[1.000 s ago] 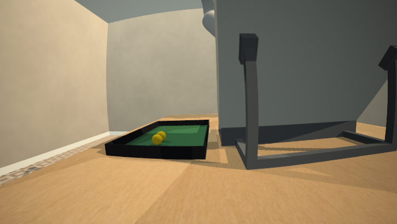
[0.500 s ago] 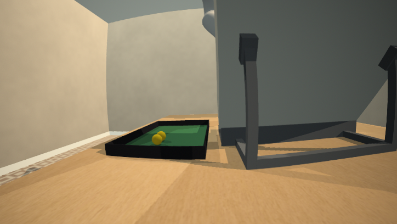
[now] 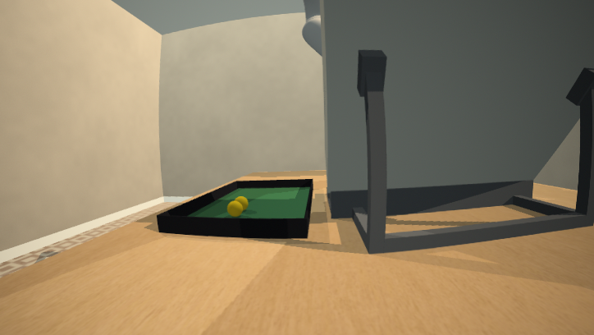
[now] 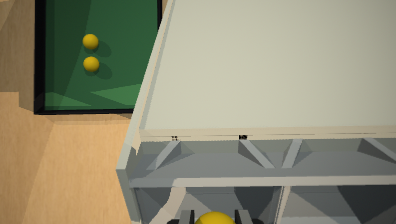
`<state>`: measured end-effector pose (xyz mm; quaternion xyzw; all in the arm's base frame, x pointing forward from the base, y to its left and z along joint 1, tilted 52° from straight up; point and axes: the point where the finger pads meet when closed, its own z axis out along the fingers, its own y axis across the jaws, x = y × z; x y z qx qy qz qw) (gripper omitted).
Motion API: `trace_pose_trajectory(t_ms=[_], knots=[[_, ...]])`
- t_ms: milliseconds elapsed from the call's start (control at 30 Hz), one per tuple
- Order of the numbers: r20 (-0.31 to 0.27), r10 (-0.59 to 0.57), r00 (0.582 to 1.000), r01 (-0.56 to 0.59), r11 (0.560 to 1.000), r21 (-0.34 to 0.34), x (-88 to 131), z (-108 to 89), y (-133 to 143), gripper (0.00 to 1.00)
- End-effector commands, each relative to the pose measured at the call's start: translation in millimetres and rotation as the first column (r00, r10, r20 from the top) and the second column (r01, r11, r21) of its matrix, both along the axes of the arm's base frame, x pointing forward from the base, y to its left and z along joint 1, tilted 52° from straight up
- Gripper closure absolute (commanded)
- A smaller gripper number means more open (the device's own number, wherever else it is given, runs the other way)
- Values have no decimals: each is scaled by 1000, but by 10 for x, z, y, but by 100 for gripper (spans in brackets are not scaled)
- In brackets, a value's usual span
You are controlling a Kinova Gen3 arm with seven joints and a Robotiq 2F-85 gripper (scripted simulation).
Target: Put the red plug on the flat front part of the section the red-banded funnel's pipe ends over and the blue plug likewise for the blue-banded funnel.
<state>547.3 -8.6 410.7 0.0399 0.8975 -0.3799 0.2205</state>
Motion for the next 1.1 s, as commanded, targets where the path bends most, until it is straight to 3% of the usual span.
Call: trace_pose_trajectory(t_ms=[0, 267, 300, 1067], knots=[[1, 0, 1000, 0, 1000, 0, 3, 0, -3, 100], [1, 0, 1000, 0, 1000, 0, 3, 0, -3, 100], [1, 0, 1000, 0, 1000, 0, 3, 1, -1, 0], [1, 0, 1000, 0, 1000, 0, 3, 1, -1, 0]])
